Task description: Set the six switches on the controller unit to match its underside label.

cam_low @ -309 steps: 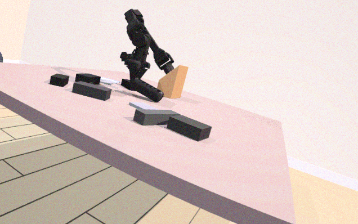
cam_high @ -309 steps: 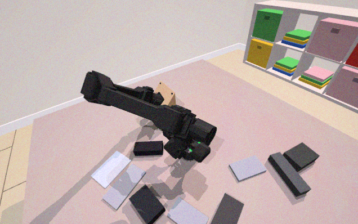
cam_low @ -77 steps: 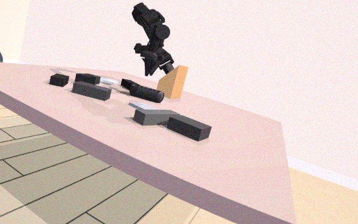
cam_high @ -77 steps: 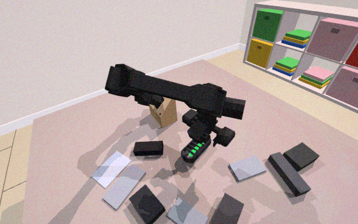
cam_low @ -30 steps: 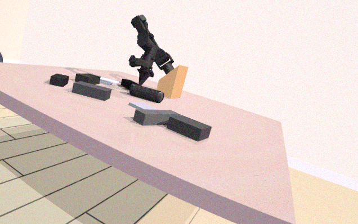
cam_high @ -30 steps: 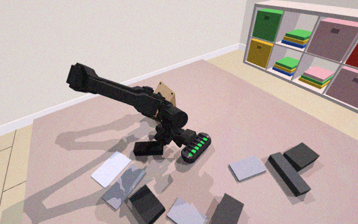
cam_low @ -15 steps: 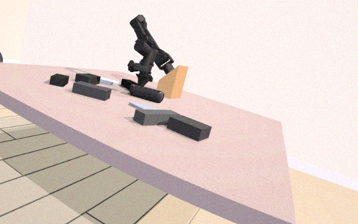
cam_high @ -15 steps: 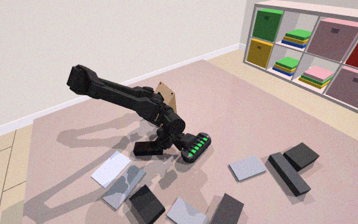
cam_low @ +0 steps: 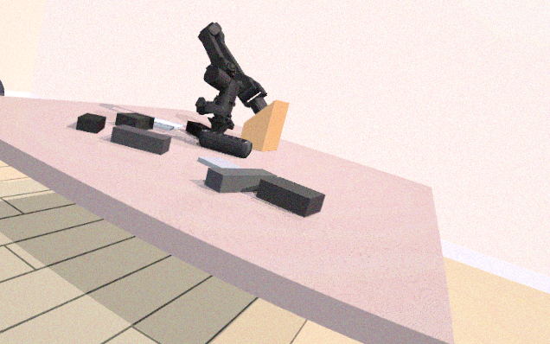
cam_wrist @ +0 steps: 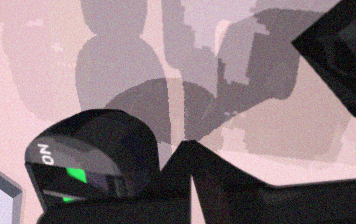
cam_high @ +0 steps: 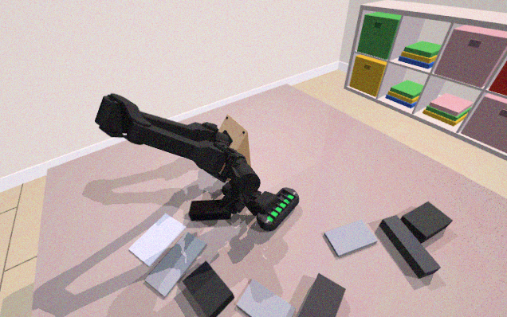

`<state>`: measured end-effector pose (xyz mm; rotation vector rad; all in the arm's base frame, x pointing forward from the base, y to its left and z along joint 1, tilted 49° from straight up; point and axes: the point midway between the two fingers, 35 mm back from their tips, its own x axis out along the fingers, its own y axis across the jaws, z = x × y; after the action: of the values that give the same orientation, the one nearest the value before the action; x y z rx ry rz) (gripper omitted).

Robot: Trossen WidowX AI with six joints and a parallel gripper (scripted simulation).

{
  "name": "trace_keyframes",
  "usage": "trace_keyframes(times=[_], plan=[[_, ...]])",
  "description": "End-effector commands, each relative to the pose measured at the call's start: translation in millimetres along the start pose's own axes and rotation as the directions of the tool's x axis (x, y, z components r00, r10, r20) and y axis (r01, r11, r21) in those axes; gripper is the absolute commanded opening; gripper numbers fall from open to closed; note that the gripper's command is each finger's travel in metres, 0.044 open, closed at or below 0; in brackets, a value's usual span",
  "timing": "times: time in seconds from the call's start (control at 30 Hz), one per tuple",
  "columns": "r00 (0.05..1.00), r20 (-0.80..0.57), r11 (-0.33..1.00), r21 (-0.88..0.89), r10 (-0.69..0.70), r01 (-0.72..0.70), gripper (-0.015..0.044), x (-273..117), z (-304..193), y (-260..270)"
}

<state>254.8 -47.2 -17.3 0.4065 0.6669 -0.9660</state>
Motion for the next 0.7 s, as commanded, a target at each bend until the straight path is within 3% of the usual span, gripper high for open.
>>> trace_keyframes(times=[0.0, 0.67], plan=[[1.000, -0.005, 1.000, -0.004, 0.002, -0.002, 0.0000, 0.9, -1.3, 0.8], [1.000, -0.005, 1.000, -0.004, 0.002, -0.002, 0.0000, 3.1, -1.3, 8.3]])
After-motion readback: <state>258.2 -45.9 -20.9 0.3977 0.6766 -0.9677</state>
